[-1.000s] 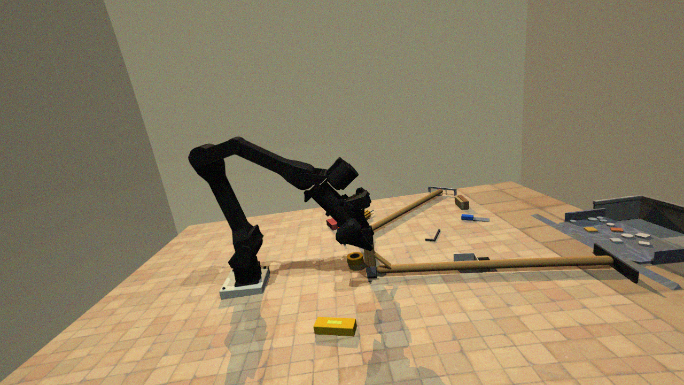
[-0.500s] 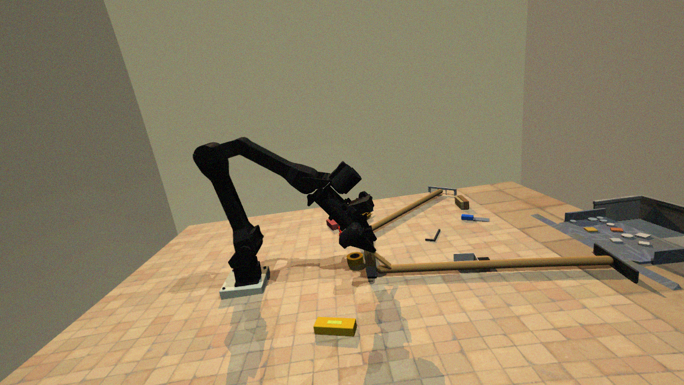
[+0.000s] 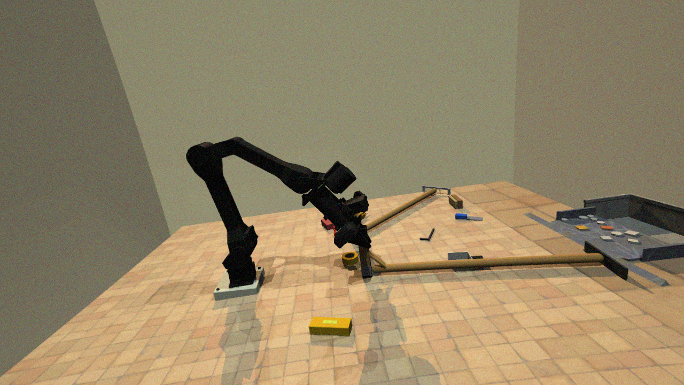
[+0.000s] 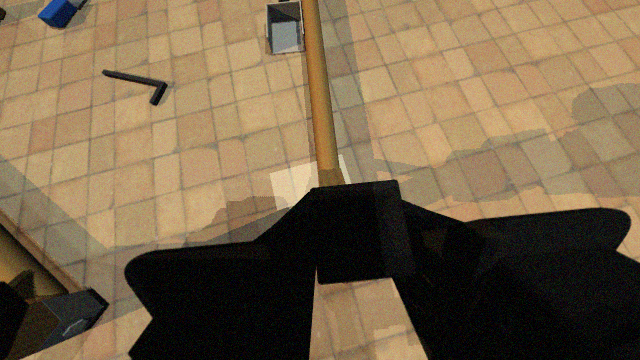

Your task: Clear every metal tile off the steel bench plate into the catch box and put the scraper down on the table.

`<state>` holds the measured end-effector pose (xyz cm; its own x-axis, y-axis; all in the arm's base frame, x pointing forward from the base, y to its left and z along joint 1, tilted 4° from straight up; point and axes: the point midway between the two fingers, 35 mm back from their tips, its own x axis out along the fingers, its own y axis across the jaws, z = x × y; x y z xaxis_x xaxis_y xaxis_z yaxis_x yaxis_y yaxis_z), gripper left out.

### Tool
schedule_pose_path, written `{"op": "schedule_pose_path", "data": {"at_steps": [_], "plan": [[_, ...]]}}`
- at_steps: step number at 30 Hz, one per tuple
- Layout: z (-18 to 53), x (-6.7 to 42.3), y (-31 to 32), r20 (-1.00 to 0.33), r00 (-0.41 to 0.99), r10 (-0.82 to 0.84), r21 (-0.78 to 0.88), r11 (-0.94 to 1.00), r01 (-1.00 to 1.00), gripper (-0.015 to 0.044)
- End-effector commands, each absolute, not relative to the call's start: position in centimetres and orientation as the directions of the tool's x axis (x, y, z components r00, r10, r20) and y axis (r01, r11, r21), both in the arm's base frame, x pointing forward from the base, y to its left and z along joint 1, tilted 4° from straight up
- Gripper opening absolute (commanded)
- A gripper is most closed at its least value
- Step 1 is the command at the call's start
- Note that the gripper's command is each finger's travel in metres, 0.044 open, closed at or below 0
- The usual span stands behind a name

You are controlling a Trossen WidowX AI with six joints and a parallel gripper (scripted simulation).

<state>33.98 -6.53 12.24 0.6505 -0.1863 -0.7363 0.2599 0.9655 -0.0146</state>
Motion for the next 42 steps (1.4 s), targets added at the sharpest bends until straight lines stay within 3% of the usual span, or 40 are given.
{"op": "schedule_pose_path", "data": {"at_steps": [1, 42], "plan": [[12.3, 34.0, -6.5, -0.736, 0.651, -0.188, -0.016, 0.965, 0.261, 0.0000], [12.4, 35.0, -2.2, -0.738, 0.662, -0.133, -0.020, 0.984, 0.176, 0.0000]]}}
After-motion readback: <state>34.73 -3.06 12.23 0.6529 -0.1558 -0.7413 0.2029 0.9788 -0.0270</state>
